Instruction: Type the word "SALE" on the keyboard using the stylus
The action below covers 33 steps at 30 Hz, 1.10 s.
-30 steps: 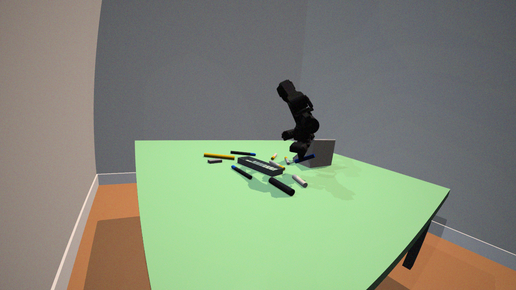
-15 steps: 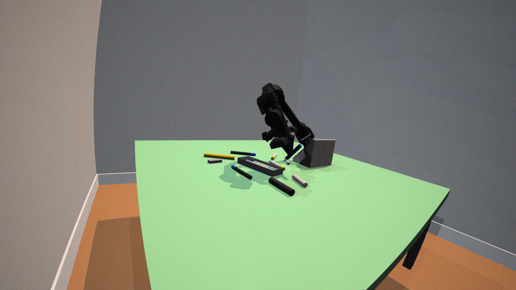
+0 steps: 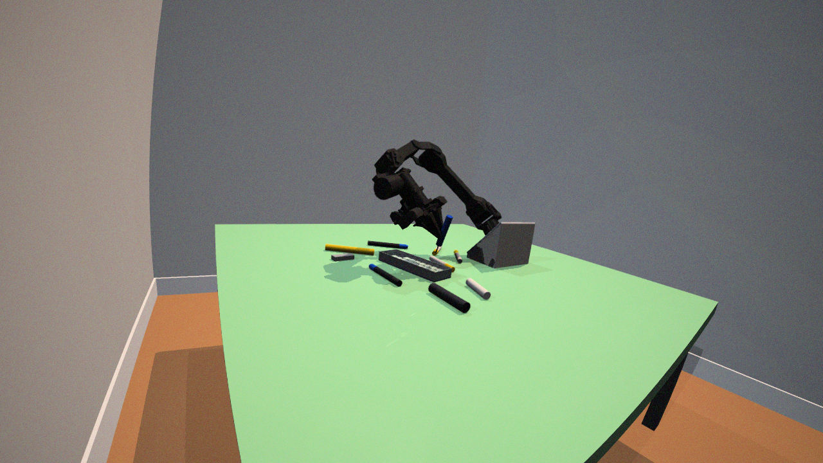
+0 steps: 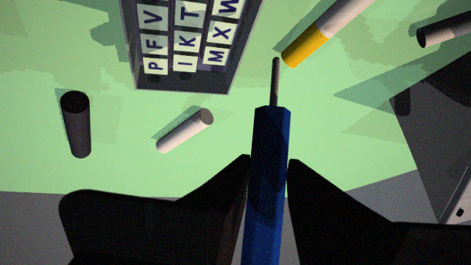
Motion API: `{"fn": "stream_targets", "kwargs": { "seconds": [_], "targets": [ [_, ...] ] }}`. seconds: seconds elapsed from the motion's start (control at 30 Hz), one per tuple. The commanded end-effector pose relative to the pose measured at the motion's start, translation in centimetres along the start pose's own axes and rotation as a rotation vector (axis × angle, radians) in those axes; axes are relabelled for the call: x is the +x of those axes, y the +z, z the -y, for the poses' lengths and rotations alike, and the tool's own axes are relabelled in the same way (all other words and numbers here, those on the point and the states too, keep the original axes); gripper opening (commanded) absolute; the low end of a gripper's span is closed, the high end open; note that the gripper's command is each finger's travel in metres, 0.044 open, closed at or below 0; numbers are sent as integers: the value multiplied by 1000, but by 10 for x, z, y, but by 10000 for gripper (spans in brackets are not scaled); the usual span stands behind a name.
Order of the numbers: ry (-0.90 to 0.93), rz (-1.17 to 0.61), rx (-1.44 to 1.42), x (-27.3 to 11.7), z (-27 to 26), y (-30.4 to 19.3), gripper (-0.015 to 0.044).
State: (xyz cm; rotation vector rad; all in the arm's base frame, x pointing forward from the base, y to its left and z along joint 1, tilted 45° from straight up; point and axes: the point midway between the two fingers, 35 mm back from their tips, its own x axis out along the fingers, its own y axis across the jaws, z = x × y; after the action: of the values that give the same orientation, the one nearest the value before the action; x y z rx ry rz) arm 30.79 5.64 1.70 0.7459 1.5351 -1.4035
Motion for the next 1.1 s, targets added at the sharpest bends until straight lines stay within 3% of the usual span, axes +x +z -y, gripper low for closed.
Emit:
{"fn": "stream_targets", "kwargs": {
  "seconds": [0.0, 0.53, 1.07],
  "targets": [
    [63, -97, 1, -20, 2, 17, 0],
    [314, -324, 9, -80, 24, 75, 0],
    [316, -325, 9, -55, 19, 99, 0]
  ]
}}
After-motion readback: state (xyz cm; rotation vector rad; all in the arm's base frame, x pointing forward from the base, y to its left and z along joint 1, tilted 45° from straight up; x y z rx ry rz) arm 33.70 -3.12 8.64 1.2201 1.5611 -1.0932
